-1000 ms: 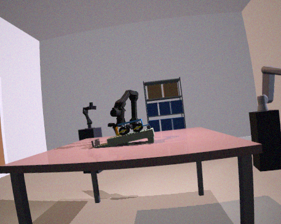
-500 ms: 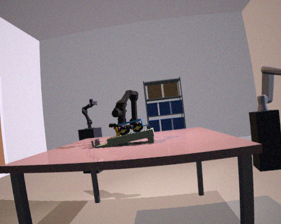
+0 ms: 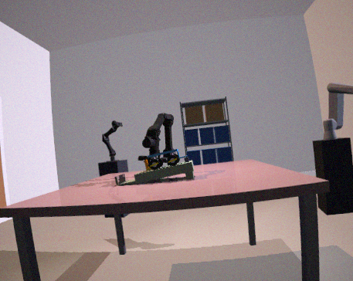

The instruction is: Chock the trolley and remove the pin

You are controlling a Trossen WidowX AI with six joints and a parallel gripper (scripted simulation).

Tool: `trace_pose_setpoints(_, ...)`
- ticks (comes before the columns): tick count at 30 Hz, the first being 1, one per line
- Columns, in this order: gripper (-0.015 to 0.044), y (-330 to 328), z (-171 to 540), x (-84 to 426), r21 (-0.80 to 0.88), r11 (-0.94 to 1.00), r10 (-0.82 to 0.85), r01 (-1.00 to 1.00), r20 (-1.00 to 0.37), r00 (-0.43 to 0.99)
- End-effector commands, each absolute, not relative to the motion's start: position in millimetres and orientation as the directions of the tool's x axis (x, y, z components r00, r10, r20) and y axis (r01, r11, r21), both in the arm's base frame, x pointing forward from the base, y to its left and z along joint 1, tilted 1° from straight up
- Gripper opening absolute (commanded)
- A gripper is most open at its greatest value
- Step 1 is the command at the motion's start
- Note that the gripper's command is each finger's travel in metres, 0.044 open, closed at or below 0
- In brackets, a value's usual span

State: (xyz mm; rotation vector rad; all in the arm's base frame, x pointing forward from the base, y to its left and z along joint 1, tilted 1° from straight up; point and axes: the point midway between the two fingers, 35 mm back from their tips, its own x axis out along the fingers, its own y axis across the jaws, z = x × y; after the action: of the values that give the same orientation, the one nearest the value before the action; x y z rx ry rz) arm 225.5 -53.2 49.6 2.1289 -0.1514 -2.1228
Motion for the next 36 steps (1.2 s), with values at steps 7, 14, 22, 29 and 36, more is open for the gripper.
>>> trace_pose_setpoints(7, 0.019, -49.1, 44.6, 224.6, 0.166, -0.986, -0.166, 0.019, -0.986, 0.002)
trace_pose_setpoints(14, 0.019, -46.7, 41.2, 223.9, 0.166, -0.986, -0.166, 0.019, -0.986, 0.002)
trace_pose_setpoints(22, 0.034, -47.4, 43.8, 225.3, 0.163, -0.986, -0.163, 0.021, -0.987, 0.006)
trace_pose_setpoints(29, 0.034, -47.3, 55.4, 225.3, 0.165, -0.986, -0.165, 0.02, -0.986, 0.004)
trace_pose_setpoints(36, 0.044, -46.8, 76.6, 223.1, 0.166, -0.986, -0.166, 0.019, -0.986, 0.002)
